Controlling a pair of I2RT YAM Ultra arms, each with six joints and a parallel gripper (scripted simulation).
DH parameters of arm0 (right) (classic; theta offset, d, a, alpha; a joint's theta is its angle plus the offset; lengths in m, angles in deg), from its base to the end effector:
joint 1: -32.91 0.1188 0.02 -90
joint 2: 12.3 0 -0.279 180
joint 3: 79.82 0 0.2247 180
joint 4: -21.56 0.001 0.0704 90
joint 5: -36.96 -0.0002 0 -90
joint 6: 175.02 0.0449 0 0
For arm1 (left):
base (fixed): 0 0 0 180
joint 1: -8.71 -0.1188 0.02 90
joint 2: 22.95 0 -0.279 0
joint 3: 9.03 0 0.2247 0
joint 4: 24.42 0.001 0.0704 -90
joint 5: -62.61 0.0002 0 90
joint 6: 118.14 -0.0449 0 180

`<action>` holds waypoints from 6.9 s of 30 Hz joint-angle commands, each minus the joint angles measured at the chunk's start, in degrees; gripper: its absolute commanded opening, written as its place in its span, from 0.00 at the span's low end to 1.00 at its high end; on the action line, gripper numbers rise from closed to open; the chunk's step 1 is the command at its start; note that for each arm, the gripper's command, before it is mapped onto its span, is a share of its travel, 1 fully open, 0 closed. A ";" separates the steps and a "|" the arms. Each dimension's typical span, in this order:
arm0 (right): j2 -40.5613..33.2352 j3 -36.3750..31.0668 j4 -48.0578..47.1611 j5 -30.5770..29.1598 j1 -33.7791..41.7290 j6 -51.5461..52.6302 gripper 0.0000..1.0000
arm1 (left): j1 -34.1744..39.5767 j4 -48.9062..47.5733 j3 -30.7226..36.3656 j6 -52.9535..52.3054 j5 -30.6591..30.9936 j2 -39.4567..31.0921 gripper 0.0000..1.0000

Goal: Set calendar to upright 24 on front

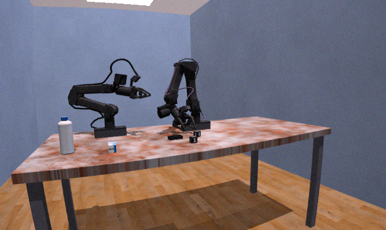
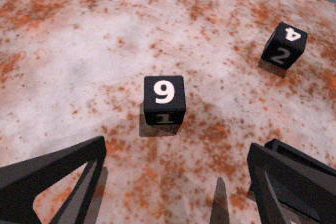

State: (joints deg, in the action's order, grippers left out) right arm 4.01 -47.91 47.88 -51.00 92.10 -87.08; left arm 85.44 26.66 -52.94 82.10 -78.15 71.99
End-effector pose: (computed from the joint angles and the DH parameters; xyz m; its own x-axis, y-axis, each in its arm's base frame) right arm 0.0397 0.0716 0.2359 -0.0637 -0.1770 -0.9822 -0.8791 0.4758 -0.0287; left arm 0.0726 -0.1518 0.1255 -0.5350 -0.3171 -0.7831 -0.4365 0.8974 -0.0651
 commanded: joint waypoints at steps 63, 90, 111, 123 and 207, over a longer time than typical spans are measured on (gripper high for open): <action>-1.35 -0.76 -0.47 0.69 -0.57 -0.44 1.00 | -30.41 -68.06 4.11 -78.84 14.22 6.70 0.55; -1.35 -0.76 -0.47 0.69 -0.57 -0.44 1.00 | -35.54 -76.24 -0.34 -83.30 17.88 16.05 0.55; -1.35 -0.76 -0.47 0.69 -0.57 -0.44 1.00 | -35.44 -77.10 0.36 -83.09 17.63 15.75 0.40; -1.35 -0.76 -0.47 0.69 -0.57 -0.44 1.00 | -35.37 -77.33 0.83 -82.95 17.09 15.45 0.15; 10.28 3.44 0.54 -53.60 30.72 15.45 1.00 | -41.64 -8.28 -38.99 -161.50 16.63 20.05 0.26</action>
State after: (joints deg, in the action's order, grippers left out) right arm 13.50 -46.25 48.51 -103.63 122.27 -72.07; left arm 43.19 11.27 -88.44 -72.37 -60.38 91.77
